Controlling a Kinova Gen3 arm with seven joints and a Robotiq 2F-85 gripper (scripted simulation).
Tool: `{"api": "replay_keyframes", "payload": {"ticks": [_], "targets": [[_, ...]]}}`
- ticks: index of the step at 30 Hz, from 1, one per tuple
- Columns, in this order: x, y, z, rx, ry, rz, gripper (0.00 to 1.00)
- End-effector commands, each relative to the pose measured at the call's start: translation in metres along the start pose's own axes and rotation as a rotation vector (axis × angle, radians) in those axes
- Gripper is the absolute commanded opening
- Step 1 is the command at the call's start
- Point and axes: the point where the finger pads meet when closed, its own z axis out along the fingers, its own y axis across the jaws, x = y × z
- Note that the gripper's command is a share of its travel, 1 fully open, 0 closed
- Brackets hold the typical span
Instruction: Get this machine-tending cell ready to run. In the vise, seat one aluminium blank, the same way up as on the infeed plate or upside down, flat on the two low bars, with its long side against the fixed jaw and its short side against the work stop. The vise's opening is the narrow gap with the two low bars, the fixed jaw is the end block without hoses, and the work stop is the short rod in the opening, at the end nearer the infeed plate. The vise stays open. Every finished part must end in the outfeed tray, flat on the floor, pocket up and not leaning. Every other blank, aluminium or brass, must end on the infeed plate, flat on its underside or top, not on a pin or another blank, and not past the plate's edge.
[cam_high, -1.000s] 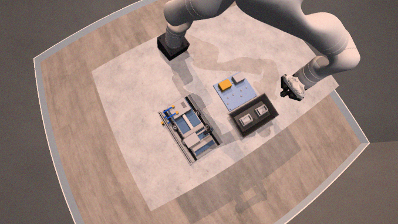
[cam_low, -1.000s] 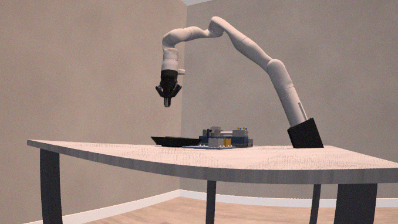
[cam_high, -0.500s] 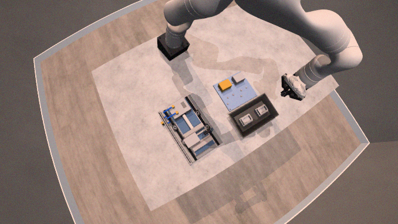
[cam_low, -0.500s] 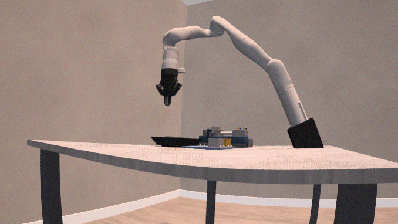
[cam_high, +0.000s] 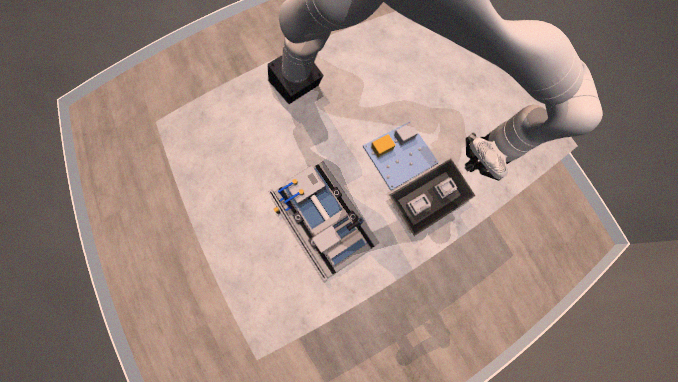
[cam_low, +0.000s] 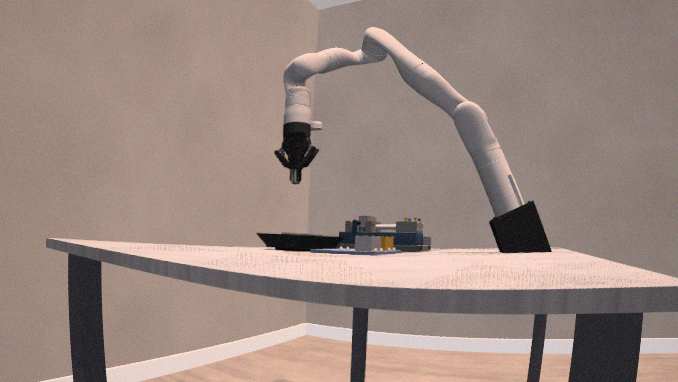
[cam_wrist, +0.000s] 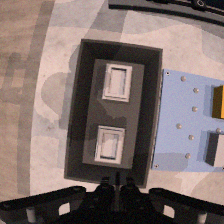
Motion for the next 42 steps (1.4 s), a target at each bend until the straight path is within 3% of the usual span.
{"api": "replay_keyframes", "payload": {"ticks": [1, 4, 14, 29, 34, 42], "targets": [[0.036, -0.003, -0.001, 0.001, -0.001, 0.009, 0.00], [0.043, -0.001, -0.001, -0.002, -0.004, 0.002, 0.00], [0.131, 0.014, 0.001, -0.011, -0.014, 0.002, 0.00], [0.233, 0.050, -0.004, 0.020, -0.005, 0.020, 0.00], [0.254, 0.060, -0.006, 0.032, 0.004, 0.026, 0.00], [0.263, 0.065, -0.007, 0.039, 0.008, 0.026, 0.00]]}}
